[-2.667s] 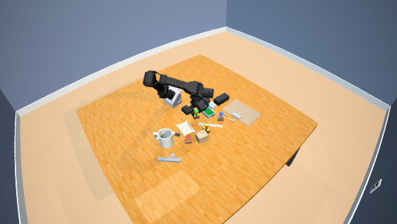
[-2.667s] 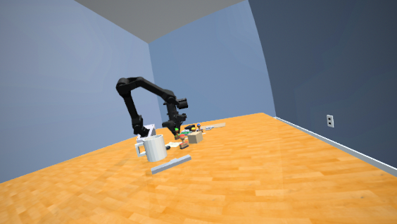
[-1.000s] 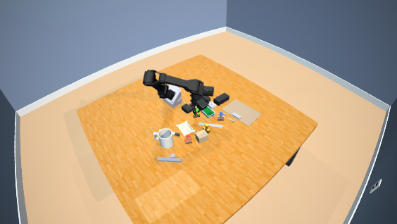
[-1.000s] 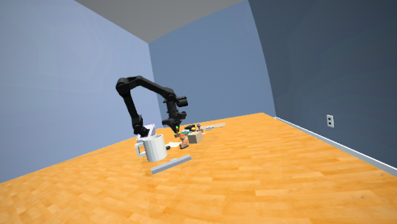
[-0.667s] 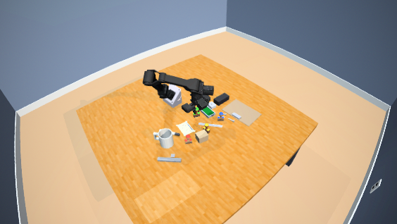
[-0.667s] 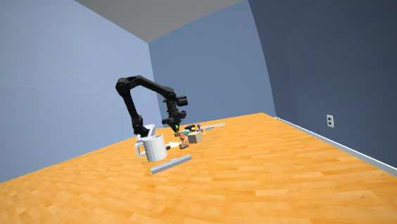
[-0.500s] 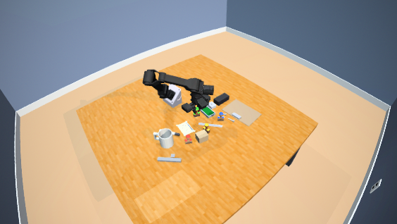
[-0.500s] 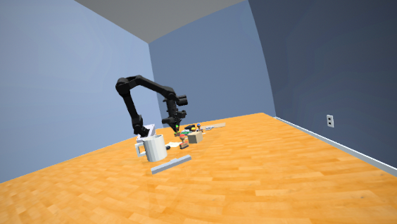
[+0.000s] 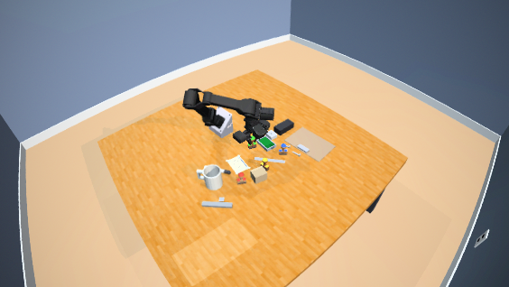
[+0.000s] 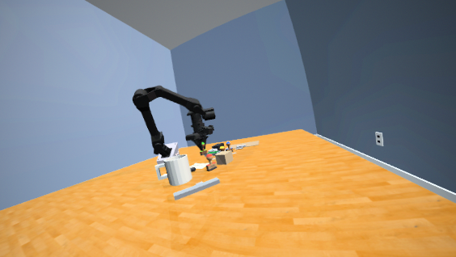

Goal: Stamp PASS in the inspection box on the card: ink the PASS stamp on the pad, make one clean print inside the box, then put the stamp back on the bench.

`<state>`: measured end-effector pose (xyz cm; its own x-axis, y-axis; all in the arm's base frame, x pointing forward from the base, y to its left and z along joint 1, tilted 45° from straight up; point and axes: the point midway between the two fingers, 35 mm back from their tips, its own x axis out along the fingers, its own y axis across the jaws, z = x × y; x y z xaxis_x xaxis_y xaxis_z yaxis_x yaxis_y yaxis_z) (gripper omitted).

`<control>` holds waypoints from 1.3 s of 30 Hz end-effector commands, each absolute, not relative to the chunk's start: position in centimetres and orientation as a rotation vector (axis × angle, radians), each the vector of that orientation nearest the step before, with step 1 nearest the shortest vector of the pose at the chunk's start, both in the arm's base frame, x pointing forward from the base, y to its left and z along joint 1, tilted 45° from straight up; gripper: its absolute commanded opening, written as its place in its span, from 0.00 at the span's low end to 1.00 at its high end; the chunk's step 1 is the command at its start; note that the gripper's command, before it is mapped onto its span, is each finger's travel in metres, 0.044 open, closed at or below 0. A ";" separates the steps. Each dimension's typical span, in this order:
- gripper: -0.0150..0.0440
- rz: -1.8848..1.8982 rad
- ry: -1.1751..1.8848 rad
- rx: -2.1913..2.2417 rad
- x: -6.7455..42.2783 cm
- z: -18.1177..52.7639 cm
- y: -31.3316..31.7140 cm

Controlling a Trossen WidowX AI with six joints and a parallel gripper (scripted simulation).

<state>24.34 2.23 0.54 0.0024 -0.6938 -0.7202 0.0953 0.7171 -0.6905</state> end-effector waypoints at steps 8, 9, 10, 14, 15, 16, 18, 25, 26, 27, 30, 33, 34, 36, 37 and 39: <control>0.25 -0.665 1.450 -0.517 24.3 0.9 2.7; 0.25 -0.665 1.450 -0.517 24.3 0.9 2.7; 0.25 -0.665 1.450 -0.517 24.3 1.0 2.7; 0.25 -0.665 1.451 -0.516 24.3 1.1 2.9; 0.25 -0.664 1.451 -0.516 24.3 1.1 2.9; 0.25 -0.664 1.451 -0.516 24.3 1.2 2.9; 0.25 -0.664 1.451 -0.516 24.3 1.2 3.0; 0.25 -0.663 1.451 -0.515 24.3 1.5 3.2; 0.25 -0.663 1.451 -0.515 24.3 1.5 3.3; 0.25 -0.663 1.451 -0.515 24.3 1.6 3.3; 0.25 -0.663 1.451 -0.515 24.3 1.7 3.4; 0.25 -0.663 1.451 -0.515 24.3 1.8 3.5; 0.25 -0.663 1.451 -0.515 24.3 1.8 3.5; 0.25 -0.662 1.451 -0.514 24.3 1.9 3.6; 0.25 -0.662 1.451 -0.514 24.3 1.9 3.6; 0.25 -0.662 1.451 -0.514 24.3 2.0 3.7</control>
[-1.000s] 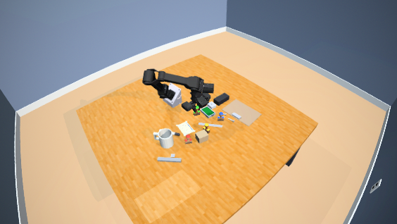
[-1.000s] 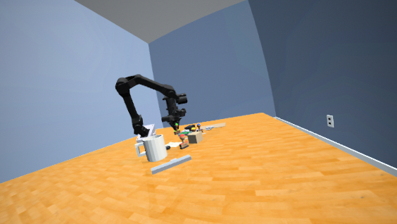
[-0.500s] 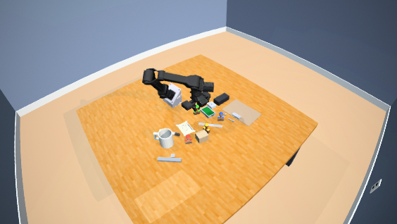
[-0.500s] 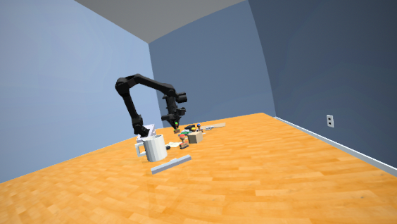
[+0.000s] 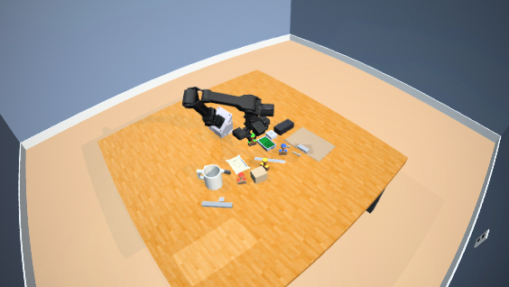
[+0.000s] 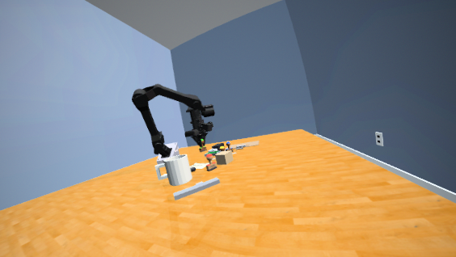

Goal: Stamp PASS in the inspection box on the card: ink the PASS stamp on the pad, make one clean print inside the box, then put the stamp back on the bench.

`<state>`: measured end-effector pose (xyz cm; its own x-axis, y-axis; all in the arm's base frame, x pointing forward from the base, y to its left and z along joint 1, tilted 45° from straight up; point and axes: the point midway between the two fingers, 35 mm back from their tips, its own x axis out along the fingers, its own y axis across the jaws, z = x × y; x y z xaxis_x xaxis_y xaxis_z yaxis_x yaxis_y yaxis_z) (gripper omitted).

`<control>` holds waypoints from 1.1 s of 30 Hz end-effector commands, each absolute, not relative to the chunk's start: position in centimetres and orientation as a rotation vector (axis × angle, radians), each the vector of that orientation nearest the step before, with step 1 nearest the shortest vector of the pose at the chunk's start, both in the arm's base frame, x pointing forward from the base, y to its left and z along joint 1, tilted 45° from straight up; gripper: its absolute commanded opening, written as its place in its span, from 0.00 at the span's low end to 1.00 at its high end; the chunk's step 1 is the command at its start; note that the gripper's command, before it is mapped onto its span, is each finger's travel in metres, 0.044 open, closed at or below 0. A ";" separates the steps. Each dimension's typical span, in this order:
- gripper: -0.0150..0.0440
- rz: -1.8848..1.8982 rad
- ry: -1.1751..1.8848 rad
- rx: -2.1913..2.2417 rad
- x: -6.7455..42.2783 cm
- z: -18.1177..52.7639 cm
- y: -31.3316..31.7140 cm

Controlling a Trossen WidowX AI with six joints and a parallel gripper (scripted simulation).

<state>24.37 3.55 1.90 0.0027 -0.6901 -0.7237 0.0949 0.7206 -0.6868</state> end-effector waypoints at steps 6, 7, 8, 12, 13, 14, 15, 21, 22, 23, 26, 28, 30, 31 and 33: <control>0.25 -0.662 1.452 -0.514 24.3 2.2 3.9; 0.25 -0.662 1.452 -0.514 24.3 2.2 3.9; 0.25 -0.662 1.452 -0.514 24.3 2.3 4.0; 0.25 -0.661 1.452 -0.513 24.3 2.4 4.1; 0.25 -0.661 1.452 -0.513 24.3 2.5 4.1; 0.25 -0.661 1.452 -0.513 24.3 2.5 4.2; 0.25 -0.661 1.452 -0.513 24.3 2.5 4.2; 0.25 -0.661 1.452 -0.513 24.3 2.7 4.4; 0.25 -0.661 1.452 -0.513 24.3 2.8 4.4; 0.25 -0.661 1.452 -0.513 24.3 2.8 4.5; 0.25 -0.660 1.452 -0.512 24.3 2.9 4.5; 0.25 -0.660 1.453 -0.512 24.2 3.0 4.6; 0.25 -0.660 1.453 -0.512 24.2 3.1 4.7; 0.25 -0.660 1.453 -0.512 24.2 3.1 4.7; 0.25 -0.660 1.453 -0.512 24.2 3.2 4.8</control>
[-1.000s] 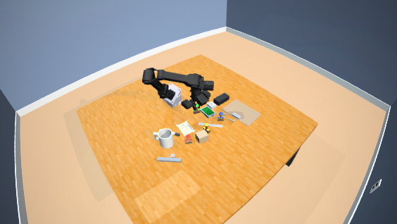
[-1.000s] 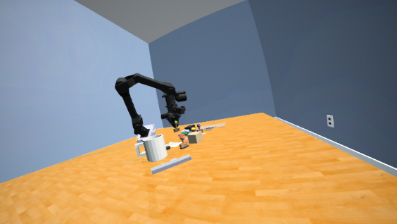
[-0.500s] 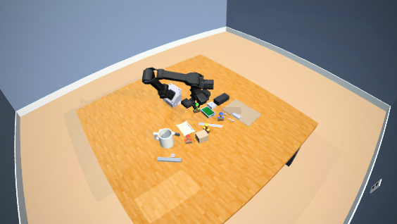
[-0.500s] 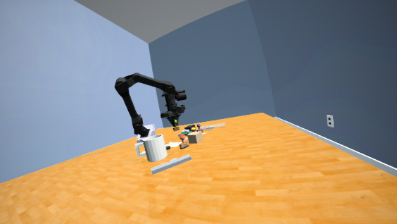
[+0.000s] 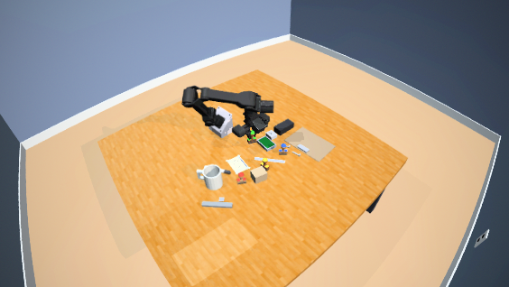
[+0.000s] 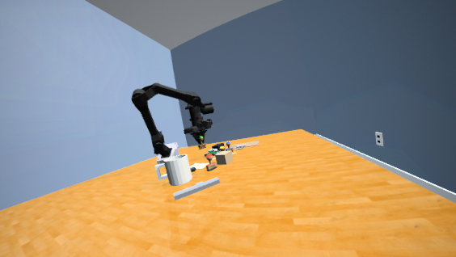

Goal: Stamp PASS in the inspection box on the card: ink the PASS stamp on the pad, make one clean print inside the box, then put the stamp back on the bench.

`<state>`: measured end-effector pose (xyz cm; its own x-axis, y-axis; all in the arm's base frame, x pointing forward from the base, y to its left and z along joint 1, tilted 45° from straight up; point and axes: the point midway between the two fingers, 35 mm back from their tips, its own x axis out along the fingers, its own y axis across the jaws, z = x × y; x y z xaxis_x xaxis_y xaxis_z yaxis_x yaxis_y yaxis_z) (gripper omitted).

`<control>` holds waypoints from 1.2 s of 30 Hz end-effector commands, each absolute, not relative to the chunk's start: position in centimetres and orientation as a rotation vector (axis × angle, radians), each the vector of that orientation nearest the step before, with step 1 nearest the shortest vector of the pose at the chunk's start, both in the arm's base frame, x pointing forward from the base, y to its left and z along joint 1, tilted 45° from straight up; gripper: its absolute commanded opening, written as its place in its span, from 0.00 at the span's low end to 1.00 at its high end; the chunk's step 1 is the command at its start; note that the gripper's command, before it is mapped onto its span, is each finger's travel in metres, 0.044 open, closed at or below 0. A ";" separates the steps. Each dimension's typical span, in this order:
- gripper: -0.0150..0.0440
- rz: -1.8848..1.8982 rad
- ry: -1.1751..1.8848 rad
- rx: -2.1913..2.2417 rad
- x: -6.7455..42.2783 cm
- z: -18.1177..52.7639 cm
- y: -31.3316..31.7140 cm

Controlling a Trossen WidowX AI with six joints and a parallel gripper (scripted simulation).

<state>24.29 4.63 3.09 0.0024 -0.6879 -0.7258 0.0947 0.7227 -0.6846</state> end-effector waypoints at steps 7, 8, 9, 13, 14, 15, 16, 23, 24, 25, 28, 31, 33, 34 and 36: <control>0.25 -0.660 1.453 -0.512 24.2 3.5 5.0; 0.25 -0.660 1.453 -0.512 24.2 3.4 5.1; 0.25 -0.659 1.453 -0.511 24.3 3.3 5.2; 0.25 -0.658 1.453 -0.510 24.9 2.2 6.6; 0.25 -0.657 1.453 -0.510 25.0 1.9 6.9; 0.25 -0.657 1.453 -0.509 25.2 1.6 7.3; 0.25 -0.657 1.453 -0.509 25.3 1.3 7.7; 0.25 -0.656 1.453 -0.507 25.9 -1.0 10.1; 0.25 -0.656 1.452 -0.507 26.0 -1.3 10.5; 0.25 -0.656 1.452 -0.507 26.0 -1.7 10.8; 0.25 -0.657 1.452 -0.507 26.1 -2.2 11.4; 0.25 -0.656 1.452 -0.507 26.1 -2.3 11.3; 0.25 -0.656 1.452 -0.507 26.1 -2.4 11.2; 0.25 -0.656 1.452 -0.507 26.1 -2.4 11.2; 0.25 -0.656 1.452 -0.507 26.1 -2.5 11.1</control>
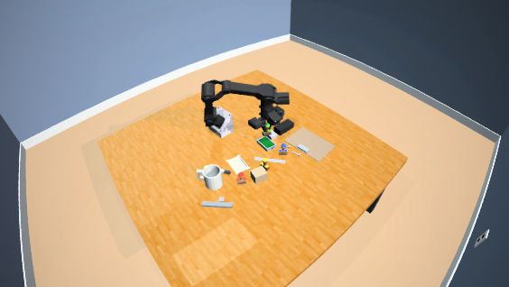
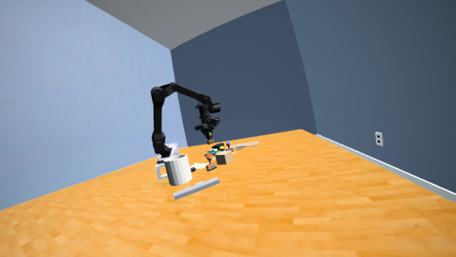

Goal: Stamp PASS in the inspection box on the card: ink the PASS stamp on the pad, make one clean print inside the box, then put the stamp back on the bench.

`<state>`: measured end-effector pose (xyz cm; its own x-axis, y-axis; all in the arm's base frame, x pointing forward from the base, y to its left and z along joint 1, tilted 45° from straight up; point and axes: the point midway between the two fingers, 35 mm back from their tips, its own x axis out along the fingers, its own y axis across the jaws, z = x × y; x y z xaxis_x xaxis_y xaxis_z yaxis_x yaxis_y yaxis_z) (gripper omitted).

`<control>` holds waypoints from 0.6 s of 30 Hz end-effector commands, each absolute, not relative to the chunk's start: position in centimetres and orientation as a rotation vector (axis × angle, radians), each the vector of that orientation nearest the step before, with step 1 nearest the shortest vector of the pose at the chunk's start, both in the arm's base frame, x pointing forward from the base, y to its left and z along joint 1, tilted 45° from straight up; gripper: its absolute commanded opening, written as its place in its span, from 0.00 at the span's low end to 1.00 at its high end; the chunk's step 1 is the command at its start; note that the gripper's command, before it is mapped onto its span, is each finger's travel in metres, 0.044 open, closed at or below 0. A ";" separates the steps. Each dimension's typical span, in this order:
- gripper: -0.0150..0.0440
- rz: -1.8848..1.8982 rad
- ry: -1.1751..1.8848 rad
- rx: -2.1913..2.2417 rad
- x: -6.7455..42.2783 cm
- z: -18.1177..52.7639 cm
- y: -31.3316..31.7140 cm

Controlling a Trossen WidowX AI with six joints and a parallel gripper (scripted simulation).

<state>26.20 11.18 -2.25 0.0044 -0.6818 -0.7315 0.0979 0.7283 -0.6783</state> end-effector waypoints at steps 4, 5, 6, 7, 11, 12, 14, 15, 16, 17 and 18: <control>0.25 -0.656 1.453 -0.507 26.2 -2.7 10.9; 0.25 -0.656 1.453 -0.507 26.2 -2.7 10.9; 0.25 -0.656 1.453 -0.507 26.2 -2.8 10.8; 0.25 -0.656 1.453 -0.507 26.2 -2.8 10.8; 0.25 -0.655 1.452 -0.507 26.2 -3.0 10.6; 0.25 -0.655 1.452 -0.507 26.2 -3.1 10.6; 0.25 -0.655 1.452 -0.507 26.2 -3.2 10.5; 0.25 -0.655 1.452 -0.507 26.2 -3.2 10.4; 0.25 -0.655 1.452 -0.507 26.2 -3.3 10.4; 0.25 -0.655 1.452 -0.507 26.2 -3.3 10.3; 0.25 -0.655 1.452 -0.507 26.2 -3.4 10.3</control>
